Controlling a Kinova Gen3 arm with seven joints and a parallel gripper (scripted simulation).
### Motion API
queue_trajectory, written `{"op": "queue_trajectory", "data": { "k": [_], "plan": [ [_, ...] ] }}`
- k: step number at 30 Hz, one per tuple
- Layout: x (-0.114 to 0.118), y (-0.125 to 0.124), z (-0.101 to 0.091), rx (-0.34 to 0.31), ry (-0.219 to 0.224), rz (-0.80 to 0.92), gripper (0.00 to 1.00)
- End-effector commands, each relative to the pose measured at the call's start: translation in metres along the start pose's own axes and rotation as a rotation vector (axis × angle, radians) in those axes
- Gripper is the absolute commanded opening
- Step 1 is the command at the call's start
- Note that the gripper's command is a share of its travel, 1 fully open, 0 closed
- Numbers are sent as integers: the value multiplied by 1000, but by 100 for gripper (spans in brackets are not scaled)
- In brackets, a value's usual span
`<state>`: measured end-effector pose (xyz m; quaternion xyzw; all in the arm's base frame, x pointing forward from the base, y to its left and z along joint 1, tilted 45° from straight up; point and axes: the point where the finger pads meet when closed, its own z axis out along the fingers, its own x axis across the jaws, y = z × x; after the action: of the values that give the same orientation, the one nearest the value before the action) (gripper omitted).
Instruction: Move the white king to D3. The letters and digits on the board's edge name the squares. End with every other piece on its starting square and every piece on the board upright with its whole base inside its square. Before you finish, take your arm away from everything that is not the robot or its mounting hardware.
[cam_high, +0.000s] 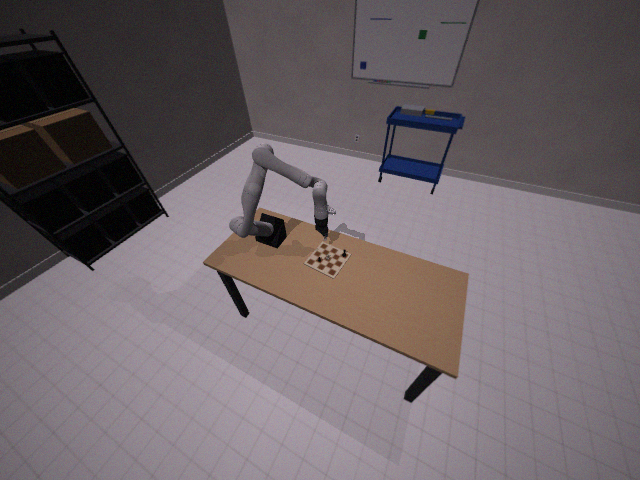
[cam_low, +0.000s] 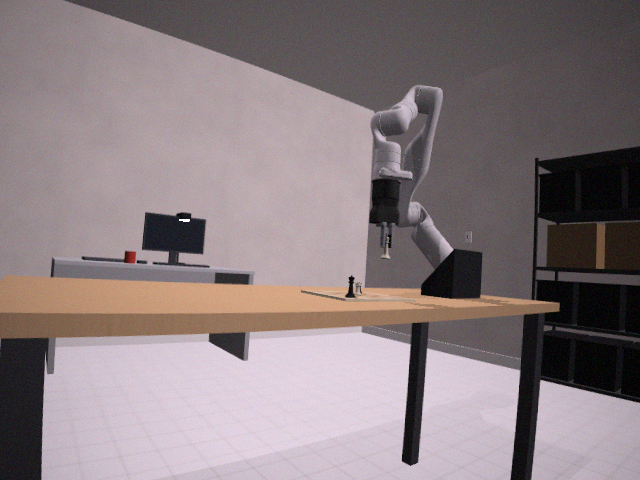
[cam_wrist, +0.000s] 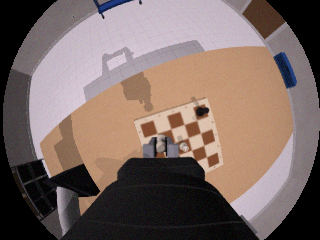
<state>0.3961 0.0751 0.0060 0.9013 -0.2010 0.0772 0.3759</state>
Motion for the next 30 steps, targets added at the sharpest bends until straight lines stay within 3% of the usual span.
{"op": "queue_trajectory", "data": {
  "k": [1,6,21,30],
  "plan": [
    [34,33,2,-3,-15,228,0],
    [71,69,2,-3,-12,481,0],
    [73,71,1,-2,-11,491,0],
    [72,71,11,-3,-11,491,0]
  ]
}}
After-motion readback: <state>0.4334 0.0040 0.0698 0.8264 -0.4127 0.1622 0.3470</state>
